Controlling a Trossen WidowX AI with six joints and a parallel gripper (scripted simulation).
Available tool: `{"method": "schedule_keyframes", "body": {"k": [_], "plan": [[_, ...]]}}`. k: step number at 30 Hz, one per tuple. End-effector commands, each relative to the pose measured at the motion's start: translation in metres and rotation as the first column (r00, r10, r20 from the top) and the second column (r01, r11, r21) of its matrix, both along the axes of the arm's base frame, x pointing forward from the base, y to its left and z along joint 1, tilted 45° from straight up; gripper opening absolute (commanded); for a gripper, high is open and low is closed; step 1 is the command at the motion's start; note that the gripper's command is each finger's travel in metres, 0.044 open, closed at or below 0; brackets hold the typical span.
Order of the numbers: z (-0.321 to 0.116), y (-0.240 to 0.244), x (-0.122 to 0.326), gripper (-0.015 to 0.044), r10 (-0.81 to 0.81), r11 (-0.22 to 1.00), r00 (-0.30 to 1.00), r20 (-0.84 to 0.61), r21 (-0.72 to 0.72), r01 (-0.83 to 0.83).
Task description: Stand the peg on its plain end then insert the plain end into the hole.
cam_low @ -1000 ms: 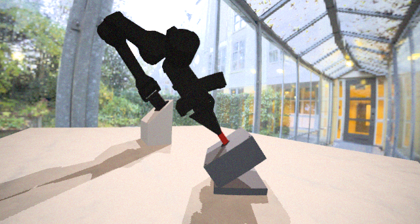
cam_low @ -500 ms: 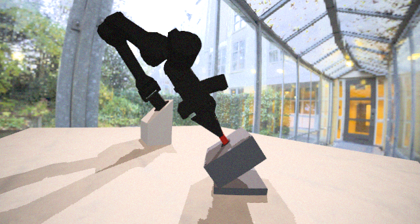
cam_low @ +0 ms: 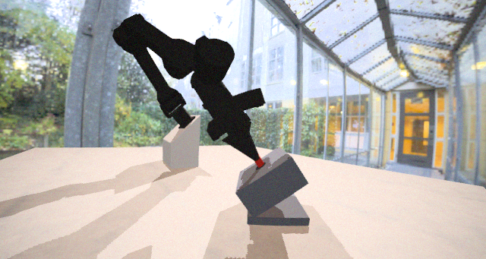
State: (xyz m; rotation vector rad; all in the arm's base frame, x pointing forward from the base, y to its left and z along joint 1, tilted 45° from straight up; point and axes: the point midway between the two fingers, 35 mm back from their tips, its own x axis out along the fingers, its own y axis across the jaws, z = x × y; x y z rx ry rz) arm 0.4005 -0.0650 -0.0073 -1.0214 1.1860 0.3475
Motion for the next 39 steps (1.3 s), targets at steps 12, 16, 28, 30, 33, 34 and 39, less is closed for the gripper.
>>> {"method": "schedule_keyframes", "body": {"k": [12,16,28,30,33,34,39], "plan": [[0.0,0.0,0.0,0.0131,0.0,1.0,1.0,0.001,0.0,0.0],[0.0,0.0,0.0,0.0236,0.0,1.0,1.0,0.001,0.0,0.0],[0.01,0.003,-0.003,0.044,0.001,1.0,1.0,-0.002,0.001,-0.001],[0.012,0.004,-0.004,0.044,0.001,1.0,1.0,-0.003,0.001,-0.001],[0.017,0.005,-0.005,0.044,0.002,1.0,1.0,-0.004,0.002,-0.002],[0.018,0.006,-0.005,0.044,0.002,1.0,1.0,-0.004,0.002,-0.002],[0.026,0.008,-0.008,0.044,0.003,1.0,1.0,-0.006,0.003,-0.003]]}}
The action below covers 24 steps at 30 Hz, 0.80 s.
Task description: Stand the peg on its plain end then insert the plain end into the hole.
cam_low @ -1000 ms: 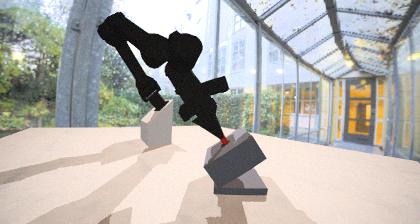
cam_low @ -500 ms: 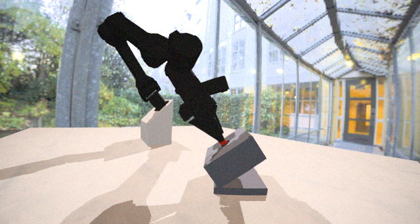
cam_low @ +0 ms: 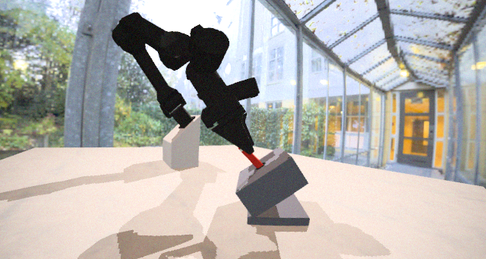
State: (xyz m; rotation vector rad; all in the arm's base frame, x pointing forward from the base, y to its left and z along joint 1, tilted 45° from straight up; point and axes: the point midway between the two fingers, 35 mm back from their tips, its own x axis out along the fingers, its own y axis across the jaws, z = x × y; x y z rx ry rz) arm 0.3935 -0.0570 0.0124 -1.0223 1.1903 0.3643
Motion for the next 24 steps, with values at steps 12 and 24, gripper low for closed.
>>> {"method": "schedule_keyframes", "body": {"k": [12,24], "plan": [[0.025,0.007,-0.007,0.044,-0.005,1.0,1.0,0.001,-0.001,0.005],[0.043,0.013,-0.015,0.044,-0.003,1.0,1.0,-0.003,0.001,0.003]]}}
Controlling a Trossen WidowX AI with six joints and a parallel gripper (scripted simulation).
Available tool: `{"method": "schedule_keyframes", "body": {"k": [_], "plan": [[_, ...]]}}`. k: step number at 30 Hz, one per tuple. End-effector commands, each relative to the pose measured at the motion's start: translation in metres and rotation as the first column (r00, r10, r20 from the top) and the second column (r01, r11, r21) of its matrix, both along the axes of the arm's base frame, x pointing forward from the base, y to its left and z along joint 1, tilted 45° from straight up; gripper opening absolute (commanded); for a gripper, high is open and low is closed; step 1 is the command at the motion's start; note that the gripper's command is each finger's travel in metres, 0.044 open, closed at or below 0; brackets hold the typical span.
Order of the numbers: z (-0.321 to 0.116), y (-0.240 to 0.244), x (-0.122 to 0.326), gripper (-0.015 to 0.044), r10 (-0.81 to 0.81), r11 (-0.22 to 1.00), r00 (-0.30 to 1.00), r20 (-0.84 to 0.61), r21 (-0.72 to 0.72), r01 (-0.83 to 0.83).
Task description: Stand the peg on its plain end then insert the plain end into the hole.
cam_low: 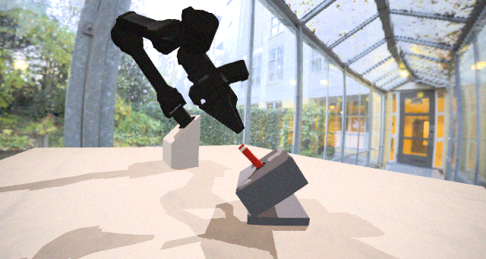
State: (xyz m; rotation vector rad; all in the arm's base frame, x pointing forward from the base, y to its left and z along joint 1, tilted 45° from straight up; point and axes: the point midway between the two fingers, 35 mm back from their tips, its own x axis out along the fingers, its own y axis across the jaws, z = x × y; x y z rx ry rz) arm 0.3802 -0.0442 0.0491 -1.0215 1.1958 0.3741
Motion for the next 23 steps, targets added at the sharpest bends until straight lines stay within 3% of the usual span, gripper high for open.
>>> {"method": "schedule_keyframes", "body": {"k": [1,23], "plan": [[0.008,0.001,-0.002,0.044,-0.006,1.0,1.0,0.006,-0.002,0.006],[0.036,0.013,-0.016,0.044,-0.004,1.0,1.0,0.001,-0.001,0.004]]}}
